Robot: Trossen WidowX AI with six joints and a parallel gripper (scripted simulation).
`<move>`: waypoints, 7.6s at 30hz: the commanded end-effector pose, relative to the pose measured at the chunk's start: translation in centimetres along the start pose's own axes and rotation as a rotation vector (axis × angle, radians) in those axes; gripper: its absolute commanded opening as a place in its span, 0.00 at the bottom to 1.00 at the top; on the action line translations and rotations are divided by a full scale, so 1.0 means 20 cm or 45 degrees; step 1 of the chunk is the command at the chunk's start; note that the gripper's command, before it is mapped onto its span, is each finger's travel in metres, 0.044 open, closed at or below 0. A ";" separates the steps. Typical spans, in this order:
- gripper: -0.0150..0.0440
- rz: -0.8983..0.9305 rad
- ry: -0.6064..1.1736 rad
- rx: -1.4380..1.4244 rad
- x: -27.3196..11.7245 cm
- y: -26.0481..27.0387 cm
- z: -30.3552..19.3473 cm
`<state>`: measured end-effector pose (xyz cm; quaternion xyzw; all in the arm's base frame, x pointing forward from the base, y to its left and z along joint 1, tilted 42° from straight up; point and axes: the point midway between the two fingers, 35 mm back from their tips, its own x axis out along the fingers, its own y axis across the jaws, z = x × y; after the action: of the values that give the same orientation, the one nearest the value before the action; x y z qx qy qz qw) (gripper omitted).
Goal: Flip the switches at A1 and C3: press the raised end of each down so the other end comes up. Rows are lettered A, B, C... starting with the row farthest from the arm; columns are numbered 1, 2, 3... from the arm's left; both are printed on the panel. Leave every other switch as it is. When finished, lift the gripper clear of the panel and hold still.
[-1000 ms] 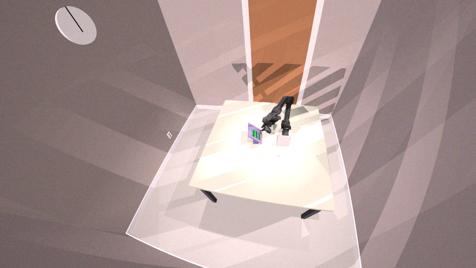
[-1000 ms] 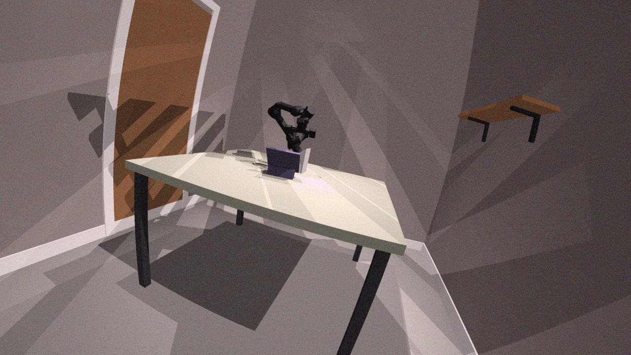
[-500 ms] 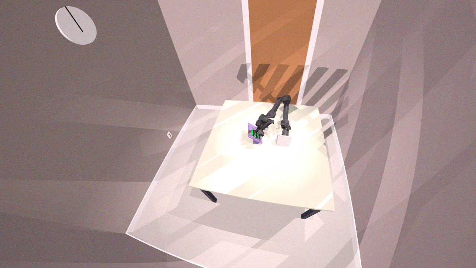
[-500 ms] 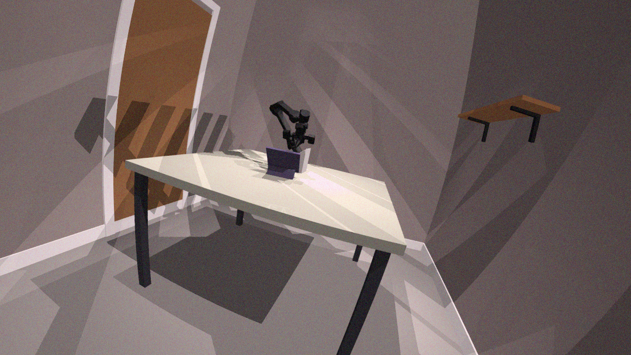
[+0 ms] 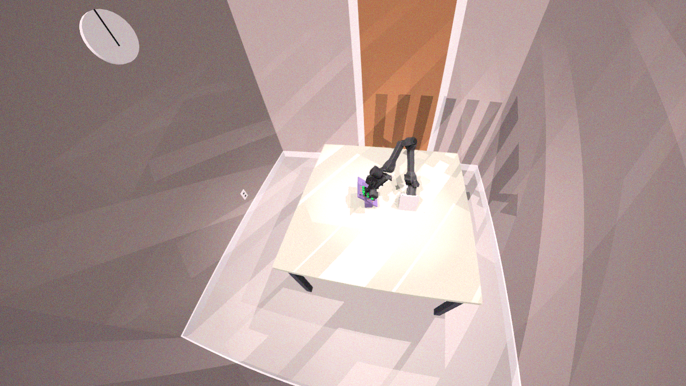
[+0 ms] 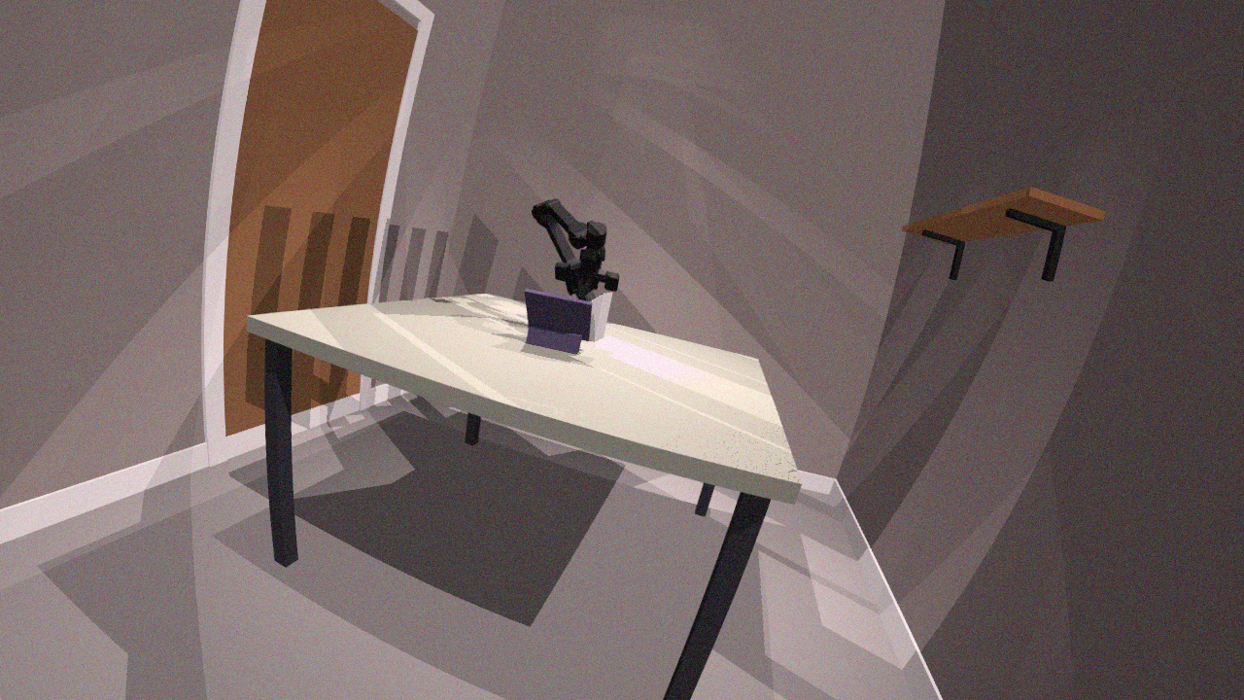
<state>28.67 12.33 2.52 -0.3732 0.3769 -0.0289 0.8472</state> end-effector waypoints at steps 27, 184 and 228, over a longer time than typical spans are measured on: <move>0.25 0.007 0.007 -0.014 0.09 0.01 -0.01; 0.25 0.004 0.011 -0.020 0.11 -0.22 -0.41; 0.25 0.008 -0.020 -0.020 -0.20 -0.22 -0.41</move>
<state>21.35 5.16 3.64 -0.3827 0.3769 -0.0171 0.8433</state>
